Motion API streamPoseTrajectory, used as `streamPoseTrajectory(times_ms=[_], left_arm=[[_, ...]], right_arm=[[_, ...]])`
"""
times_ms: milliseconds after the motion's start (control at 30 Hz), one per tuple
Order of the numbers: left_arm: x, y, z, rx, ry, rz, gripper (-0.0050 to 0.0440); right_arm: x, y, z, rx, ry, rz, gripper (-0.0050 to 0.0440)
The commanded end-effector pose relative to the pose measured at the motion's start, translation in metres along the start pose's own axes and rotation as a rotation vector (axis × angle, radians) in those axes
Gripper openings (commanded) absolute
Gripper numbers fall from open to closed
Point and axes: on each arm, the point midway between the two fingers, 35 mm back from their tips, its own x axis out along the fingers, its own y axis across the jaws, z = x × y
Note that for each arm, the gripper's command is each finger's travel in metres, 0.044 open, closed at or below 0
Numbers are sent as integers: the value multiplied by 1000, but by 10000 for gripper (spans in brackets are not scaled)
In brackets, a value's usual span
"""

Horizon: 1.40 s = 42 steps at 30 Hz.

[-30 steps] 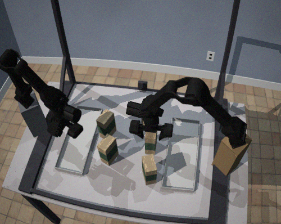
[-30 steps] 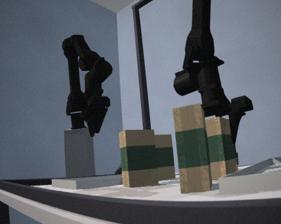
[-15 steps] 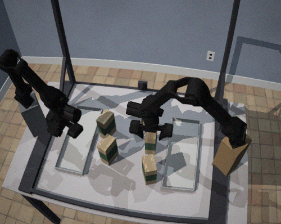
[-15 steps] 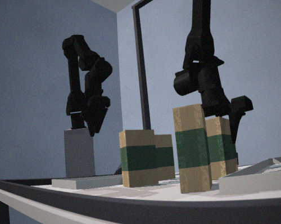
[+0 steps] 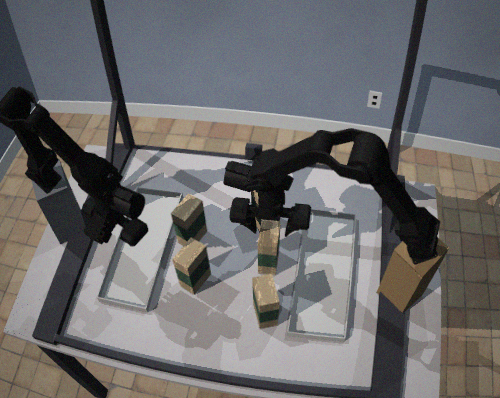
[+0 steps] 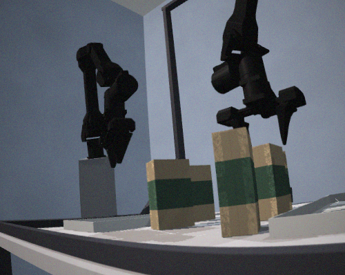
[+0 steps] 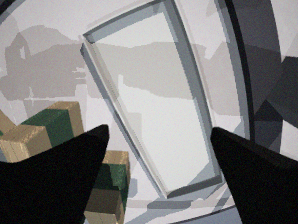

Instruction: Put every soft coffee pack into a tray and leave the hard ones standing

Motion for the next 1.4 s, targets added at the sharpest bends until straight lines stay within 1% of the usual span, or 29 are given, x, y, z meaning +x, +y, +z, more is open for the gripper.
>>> streamPoseTrajectory(times_ms=[0,533,700,767,1200,1233,1367], left_arm=[[-25,8,-1,-11,-5,32,358],[-25,8,-1,-11,-5,32,358],[-24,-34,-1,-10,-5,30,358],[-24,-34,-1,-10,-5,30,358],[-22,-144,-3,-9,-5,23,358],[-22,-148,-3,-9,-5,23,358],[-22,-148,-3,-9,-5,23,358]], right_arm=[[-4,4,0,-1,6,20,353],[-4,4,0,-1,6,20,353],[-4,4,0,-1,6,20,353],[-4,4,0,-1,6,20,353],[-4,4,0,-1,6,20,353],[-4,4,0,-1,6,20,353],[-4,4,0,-1,6,20,353]])
